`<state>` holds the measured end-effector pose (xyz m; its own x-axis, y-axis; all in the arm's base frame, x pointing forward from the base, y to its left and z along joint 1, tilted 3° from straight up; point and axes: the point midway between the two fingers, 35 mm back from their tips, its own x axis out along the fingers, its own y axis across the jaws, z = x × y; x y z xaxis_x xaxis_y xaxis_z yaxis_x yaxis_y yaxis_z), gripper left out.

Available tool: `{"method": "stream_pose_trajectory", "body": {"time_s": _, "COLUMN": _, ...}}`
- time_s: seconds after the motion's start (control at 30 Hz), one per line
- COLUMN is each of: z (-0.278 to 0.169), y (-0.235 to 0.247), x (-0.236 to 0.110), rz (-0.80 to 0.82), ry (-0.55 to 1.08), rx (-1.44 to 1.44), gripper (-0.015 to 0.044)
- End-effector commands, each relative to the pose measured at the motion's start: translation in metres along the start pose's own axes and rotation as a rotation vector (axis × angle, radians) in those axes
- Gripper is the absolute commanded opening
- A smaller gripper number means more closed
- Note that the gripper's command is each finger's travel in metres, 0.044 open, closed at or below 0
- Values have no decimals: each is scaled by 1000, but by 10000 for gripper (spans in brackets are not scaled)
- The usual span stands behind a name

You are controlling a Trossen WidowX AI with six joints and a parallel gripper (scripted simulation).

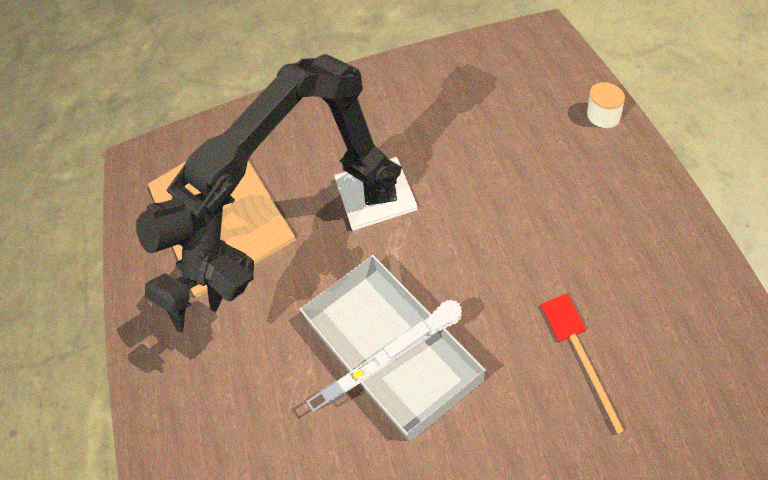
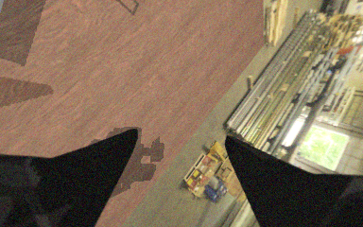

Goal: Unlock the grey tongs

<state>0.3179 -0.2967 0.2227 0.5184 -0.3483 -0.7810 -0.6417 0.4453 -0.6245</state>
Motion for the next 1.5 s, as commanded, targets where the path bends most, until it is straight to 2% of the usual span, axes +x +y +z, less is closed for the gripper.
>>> {"method": "stream_pose_trajectory", "body": {"time_s": 0.0, "z": 2, "y": 0, "x": 0, "rz": 1, "ry": -4, "rx": 14, "gripper": 374}}
{"method": "stream_pose_trajectory", "body": {"time_s": 0.13, "z": 22, "y": 8, "x": 7, "rz": 24, "ry": -53, "rx": 196, "gripper": 269}}
{"method": "stream_pose_trajectory", "body": {"time_s": 0.17, "z": 30, "y": 11, "x": 9, "rz": 37, "ry": -72, "rx": 273, "gripper": 260}}
{"method": "stream_pose_trajectory", "body": {"time_s": 0.37, "z": 86, "y": 35, "x": 19, "rz": 168, "ry": -162, "rx": 786, "gripper": 260}}
{"method": "stream_pose_trajectory", "body": {"time_s": 0.57, "z": 137, "y": 65, "x": 24, "rz": 363, "ry": -173, "rx": 1294, "gripper": 260}}
{"method": "stream_pose_trajectory", "body": {"time_s": 0.77, "z": 184, "y": 99, "x": 22, "rz": 592, "ry": -73, "rx": 1781, "gripper": 260}}
{"method": "stream_pose_trajectory", "body": {"time_s": 0.93, "z": 209, "y": 122, "x": 19, "rz": 727, "ry": 48, "rx": 2053, "gripper": 260}}
{"method": "stream_pose_trajectory", "body": {"time_s": 1.03, "z": 216, "y": 129, "x": 17, "rz": 765, "ry": 94, "rx": 2132, "gripper": 260}}
{"method": "stream_pose_trajectory", "body": {"time_s": 1.47, "z": 215, "y": 129, "x": 17, "rz": 763, "ry": 94, "rx": 2132, "gripper": 260}}
